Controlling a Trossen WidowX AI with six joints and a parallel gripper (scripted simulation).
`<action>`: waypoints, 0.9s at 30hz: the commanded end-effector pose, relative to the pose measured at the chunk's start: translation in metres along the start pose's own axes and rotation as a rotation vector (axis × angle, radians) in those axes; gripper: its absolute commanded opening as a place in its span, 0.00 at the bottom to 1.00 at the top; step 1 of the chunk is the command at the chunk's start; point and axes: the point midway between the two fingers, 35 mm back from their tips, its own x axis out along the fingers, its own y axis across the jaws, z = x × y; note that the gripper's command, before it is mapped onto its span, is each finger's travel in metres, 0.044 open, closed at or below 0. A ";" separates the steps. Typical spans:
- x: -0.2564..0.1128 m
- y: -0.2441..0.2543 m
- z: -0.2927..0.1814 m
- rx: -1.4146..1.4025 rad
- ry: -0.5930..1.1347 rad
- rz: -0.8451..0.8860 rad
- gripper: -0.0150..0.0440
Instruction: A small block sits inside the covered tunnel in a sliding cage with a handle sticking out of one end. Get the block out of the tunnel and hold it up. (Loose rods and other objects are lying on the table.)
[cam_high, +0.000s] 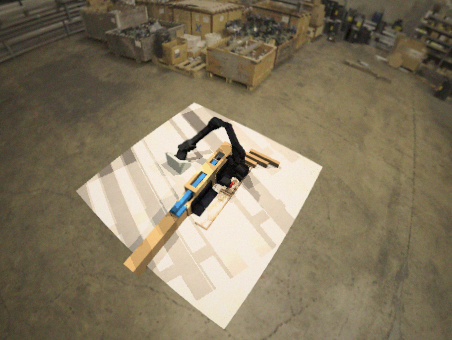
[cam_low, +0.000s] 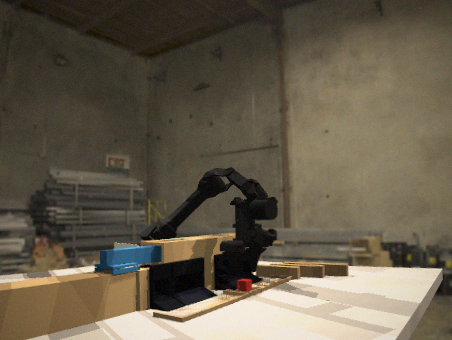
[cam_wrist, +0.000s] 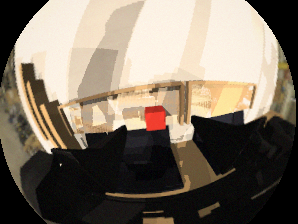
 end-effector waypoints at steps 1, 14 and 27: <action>0.006 0.000 -0.001 0.004 0.000 0.004 1.00; 0.027 0.002 -0.003 0.004 0.000 0.008 1.00; 0.038 0.003 -0.006 0.000 -0.001 0.007 0.87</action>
